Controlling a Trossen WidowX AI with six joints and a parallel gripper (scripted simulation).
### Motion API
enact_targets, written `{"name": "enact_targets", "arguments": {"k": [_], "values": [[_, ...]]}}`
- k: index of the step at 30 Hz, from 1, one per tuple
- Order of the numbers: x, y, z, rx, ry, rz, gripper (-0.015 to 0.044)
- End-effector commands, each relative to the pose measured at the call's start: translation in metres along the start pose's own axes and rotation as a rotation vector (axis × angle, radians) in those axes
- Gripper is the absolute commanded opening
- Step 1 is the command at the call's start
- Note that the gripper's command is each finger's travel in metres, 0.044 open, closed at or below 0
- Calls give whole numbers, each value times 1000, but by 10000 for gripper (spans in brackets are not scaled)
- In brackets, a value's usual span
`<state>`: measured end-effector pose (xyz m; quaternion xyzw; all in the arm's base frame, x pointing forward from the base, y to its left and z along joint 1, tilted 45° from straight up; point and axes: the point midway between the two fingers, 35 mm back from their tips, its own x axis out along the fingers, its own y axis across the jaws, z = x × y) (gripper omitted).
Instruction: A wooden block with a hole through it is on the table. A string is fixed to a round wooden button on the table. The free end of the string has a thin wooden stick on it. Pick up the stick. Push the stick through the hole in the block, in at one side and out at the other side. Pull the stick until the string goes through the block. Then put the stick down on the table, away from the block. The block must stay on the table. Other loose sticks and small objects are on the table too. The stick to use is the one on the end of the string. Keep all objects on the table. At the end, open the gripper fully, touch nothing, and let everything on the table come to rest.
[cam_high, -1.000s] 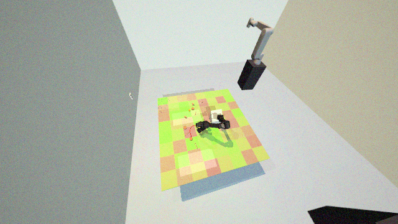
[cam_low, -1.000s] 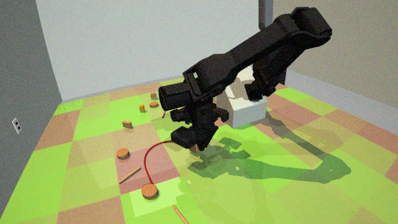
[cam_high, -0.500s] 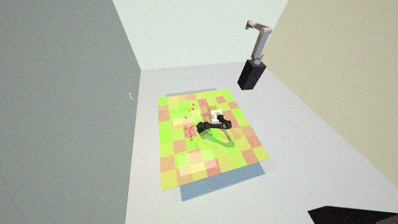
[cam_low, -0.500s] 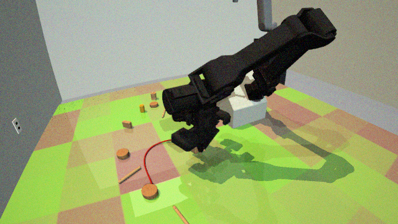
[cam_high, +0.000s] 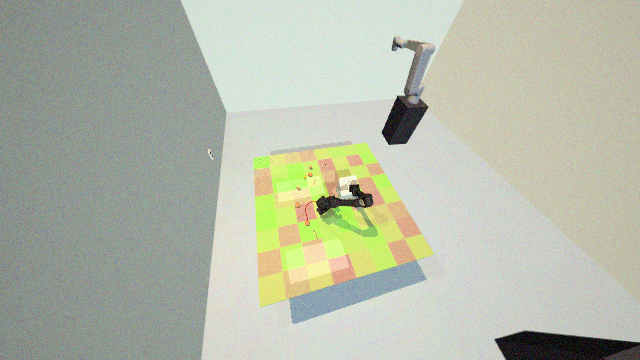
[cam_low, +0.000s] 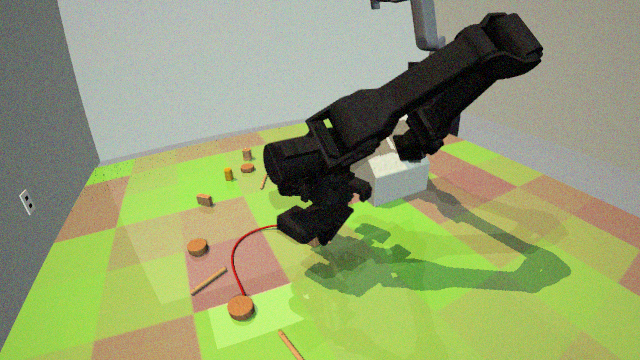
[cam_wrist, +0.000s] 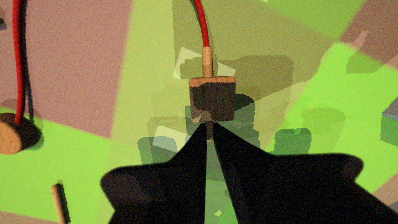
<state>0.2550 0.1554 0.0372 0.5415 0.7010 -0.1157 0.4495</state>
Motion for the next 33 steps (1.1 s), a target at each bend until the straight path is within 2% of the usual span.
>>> {"name": "enact_targets", "arguments": {"k": [1,33], "values": [[1,-2,0,3,-1,0,0],[0,-5,-19,-1,0,13,0]]}}
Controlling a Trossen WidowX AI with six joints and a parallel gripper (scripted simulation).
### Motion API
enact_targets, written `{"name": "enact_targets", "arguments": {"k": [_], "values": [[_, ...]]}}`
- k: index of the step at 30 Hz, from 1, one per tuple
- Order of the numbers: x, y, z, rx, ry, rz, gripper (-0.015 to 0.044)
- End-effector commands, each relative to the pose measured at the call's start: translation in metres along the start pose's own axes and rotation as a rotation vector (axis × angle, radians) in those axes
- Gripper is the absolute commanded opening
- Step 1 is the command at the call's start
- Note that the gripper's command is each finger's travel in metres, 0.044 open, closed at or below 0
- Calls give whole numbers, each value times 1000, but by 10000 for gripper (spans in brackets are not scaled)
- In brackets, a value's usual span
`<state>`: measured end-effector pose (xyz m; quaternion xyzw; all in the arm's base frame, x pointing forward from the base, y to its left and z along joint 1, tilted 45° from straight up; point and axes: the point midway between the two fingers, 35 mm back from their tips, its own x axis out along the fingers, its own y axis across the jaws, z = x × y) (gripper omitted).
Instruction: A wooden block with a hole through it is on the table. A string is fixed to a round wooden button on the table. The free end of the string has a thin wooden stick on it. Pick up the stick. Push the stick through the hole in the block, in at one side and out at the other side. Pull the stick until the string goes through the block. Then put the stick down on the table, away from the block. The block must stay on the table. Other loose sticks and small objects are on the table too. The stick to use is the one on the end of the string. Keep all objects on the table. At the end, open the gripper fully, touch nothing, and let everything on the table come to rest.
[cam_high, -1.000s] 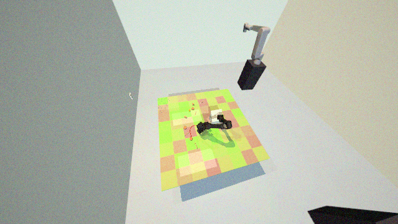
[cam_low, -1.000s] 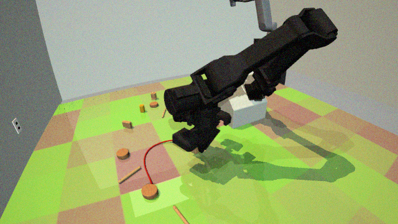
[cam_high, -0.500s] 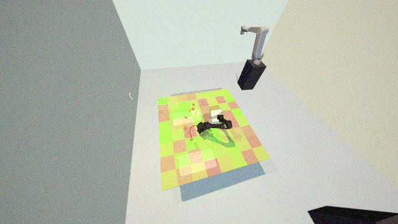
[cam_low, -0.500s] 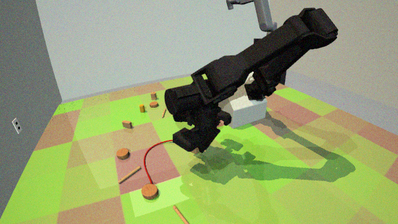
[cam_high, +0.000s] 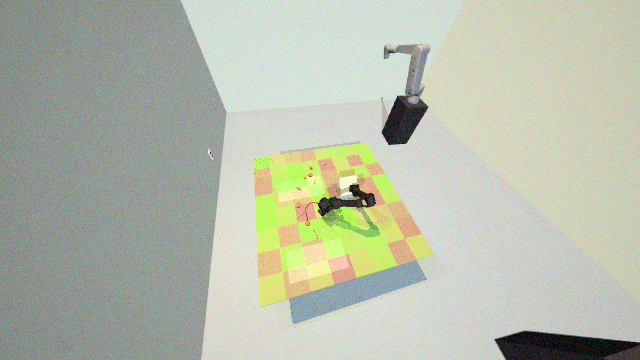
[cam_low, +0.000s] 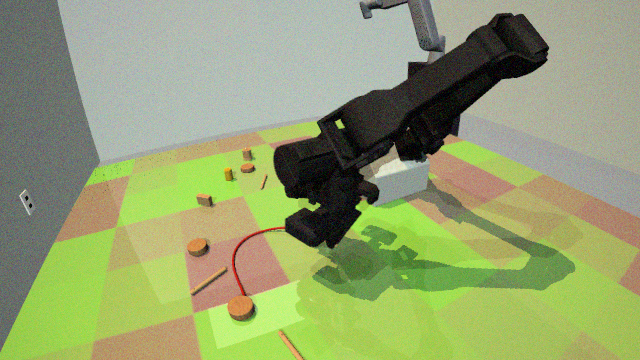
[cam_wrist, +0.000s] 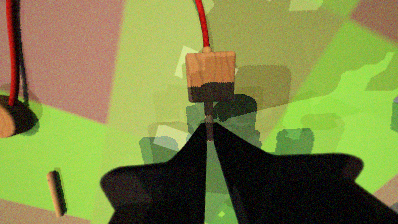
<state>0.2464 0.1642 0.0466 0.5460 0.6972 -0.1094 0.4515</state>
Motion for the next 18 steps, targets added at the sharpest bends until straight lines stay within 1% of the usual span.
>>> {"name": "enact_targets", "arguments": {"k": [1,18], "values": [[1,-4,-5,5,-1,-2,0],[-1,-4,-28,7,0,11,0]]}}
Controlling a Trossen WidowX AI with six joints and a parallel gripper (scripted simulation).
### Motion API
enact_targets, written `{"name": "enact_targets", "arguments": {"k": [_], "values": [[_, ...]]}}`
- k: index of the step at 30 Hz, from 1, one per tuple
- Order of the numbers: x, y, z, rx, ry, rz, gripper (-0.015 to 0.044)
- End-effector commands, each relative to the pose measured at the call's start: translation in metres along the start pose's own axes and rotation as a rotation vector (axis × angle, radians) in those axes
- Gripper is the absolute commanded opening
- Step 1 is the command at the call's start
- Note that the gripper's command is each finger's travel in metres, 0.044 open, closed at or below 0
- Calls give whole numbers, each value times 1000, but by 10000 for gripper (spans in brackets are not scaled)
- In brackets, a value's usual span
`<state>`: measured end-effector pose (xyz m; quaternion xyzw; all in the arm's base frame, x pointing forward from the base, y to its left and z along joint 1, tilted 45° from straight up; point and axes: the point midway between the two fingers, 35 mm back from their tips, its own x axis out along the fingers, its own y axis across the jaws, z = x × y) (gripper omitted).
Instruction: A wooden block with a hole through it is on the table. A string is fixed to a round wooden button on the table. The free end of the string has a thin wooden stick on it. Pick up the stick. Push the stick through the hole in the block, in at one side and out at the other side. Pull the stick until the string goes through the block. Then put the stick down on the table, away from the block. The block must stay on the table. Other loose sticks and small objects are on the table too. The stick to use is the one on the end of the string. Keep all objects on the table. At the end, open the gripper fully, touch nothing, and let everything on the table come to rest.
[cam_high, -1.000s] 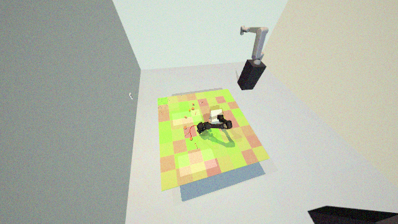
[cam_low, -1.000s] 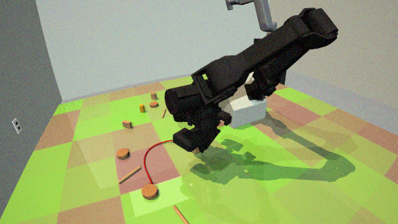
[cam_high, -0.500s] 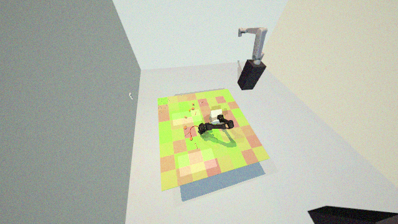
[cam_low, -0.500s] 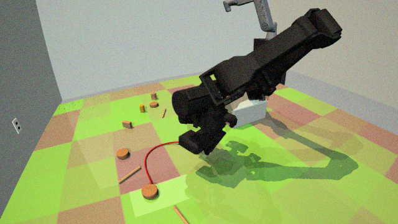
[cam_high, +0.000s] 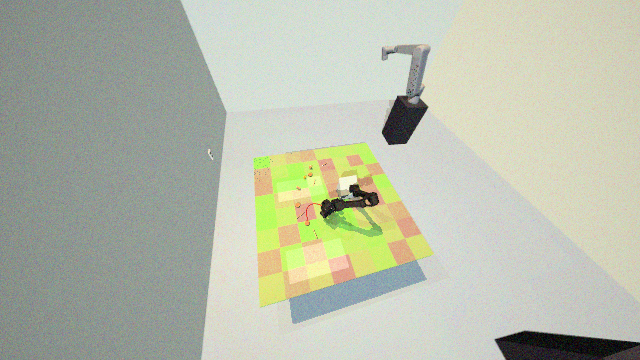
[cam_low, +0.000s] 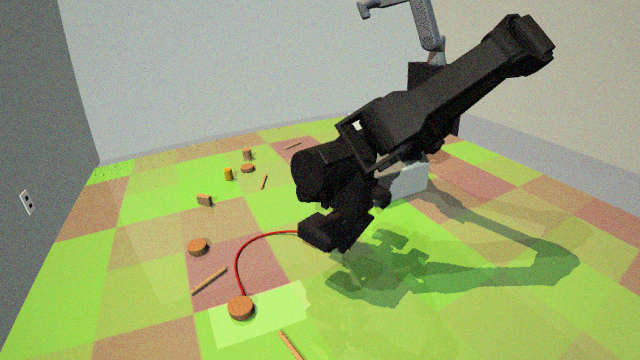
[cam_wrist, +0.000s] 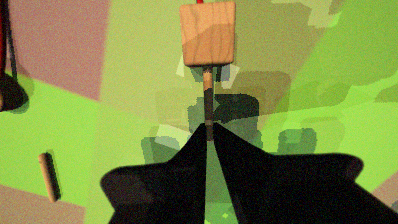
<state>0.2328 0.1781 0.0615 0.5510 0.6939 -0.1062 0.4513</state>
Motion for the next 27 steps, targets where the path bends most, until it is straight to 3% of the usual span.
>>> {"name": "enact_targets", "arguments": {"k": [1,27], "values": [[1,-3,-5,6,-2,-2,0],[-5,4,-40,5,1,0,0]]}}
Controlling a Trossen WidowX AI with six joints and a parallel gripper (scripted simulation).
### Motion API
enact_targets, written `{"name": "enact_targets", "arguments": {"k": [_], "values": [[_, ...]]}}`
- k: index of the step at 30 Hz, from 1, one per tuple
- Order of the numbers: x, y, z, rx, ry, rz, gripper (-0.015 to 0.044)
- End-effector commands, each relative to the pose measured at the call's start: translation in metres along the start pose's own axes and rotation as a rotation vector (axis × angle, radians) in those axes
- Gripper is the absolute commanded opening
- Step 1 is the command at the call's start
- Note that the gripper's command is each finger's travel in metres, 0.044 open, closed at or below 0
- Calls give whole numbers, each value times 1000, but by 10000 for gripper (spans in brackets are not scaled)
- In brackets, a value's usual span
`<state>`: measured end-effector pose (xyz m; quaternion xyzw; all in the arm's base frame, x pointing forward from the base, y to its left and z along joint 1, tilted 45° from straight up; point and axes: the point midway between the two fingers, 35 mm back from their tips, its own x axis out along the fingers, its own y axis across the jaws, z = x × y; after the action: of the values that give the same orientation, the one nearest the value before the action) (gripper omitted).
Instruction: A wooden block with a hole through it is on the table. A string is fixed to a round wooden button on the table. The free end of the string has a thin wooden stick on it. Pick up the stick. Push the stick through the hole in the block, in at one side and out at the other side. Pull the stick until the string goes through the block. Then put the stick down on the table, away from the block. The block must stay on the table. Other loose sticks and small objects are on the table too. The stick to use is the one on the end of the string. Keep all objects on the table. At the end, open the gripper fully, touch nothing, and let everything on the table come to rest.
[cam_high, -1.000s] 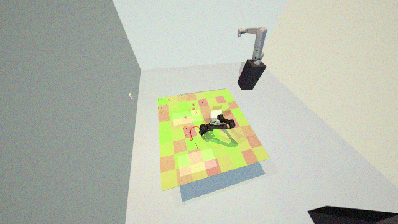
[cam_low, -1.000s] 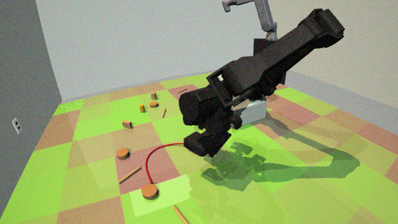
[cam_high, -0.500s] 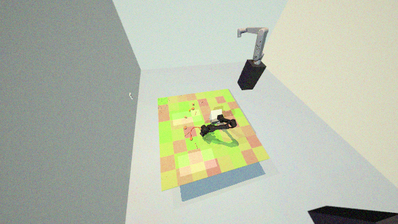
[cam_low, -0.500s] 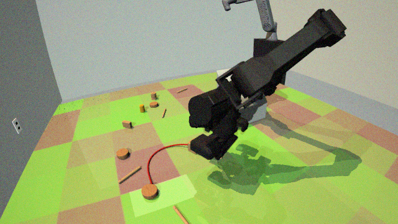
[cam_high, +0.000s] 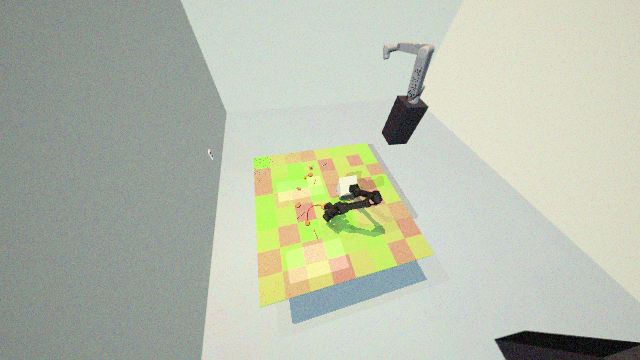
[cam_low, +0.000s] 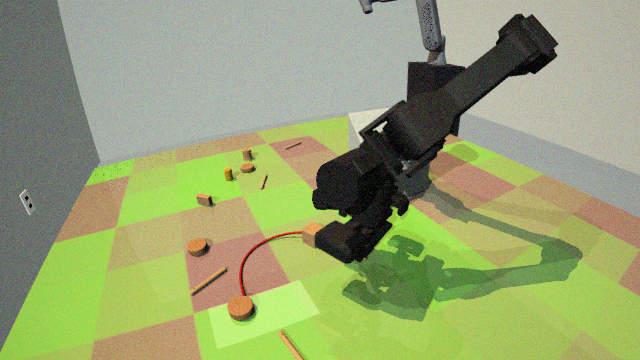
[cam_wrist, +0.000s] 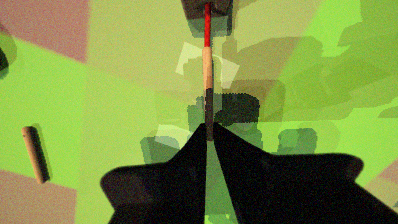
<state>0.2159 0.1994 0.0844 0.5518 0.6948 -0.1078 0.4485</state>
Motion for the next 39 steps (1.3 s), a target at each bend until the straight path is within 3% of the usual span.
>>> {"name": "enact_targets", "arguments": {"k": [1,20,28,33,39], "values": [[-2,3,-6,-1,-2,2,0],[9,2,-28,-7,-2,-50,0],[-4,3,-24,-12,0,-43,210],[-70,6,-17,-9,-4,-44,210],[-73,6,-17,-9,-4,-44,210]]}}
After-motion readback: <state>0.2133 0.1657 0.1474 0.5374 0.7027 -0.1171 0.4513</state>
